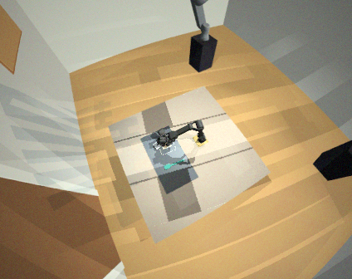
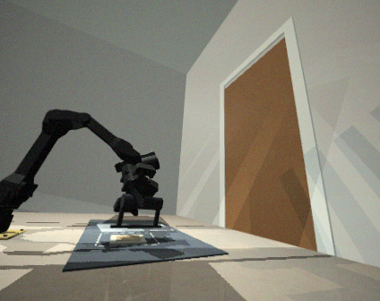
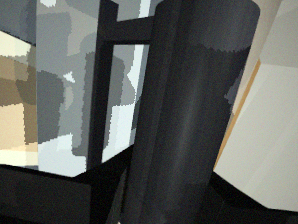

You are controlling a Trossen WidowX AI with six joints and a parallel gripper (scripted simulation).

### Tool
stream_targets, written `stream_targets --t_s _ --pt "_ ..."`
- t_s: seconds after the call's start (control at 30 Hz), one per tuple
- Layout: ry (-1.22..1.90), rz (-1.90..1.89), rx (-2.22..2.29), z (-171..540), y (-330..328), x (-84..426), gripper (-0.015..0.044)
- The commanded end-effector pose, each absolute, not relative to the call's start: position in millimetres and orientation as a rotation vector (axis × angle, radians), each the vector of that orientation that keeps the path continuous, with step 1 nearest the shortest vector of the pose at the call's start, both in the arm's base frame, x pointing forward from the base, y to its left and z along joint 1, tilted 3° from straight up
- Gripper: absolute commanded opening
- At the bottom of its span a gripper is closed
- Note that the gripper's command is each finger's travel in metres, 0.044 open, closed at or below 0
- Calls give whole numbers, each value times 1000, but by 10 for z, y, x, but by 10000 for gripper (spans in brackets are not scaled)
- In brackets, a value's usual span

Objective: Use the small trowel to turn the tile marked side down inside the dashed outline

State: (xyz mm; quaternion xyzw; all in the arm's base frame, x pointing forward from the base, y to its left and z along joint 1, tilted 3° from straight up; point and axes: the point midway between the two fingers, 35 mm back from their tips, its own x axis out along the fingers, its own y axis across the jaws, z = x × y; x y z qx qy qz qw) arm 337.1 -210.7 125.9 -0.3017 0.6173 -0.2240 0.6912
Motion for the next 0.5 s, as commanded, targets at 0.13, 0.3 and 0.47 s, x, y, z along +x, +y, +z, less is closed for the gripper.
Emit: stream_targets --t_s 0.13,0.3,0.47 --pt "1455 -747 -533 1261 -2584 3137 0" --pt "1492 -870 -462 1233 -2811 2983 0" --pt "1493 -874 -459 1232 -2819 2977 0"
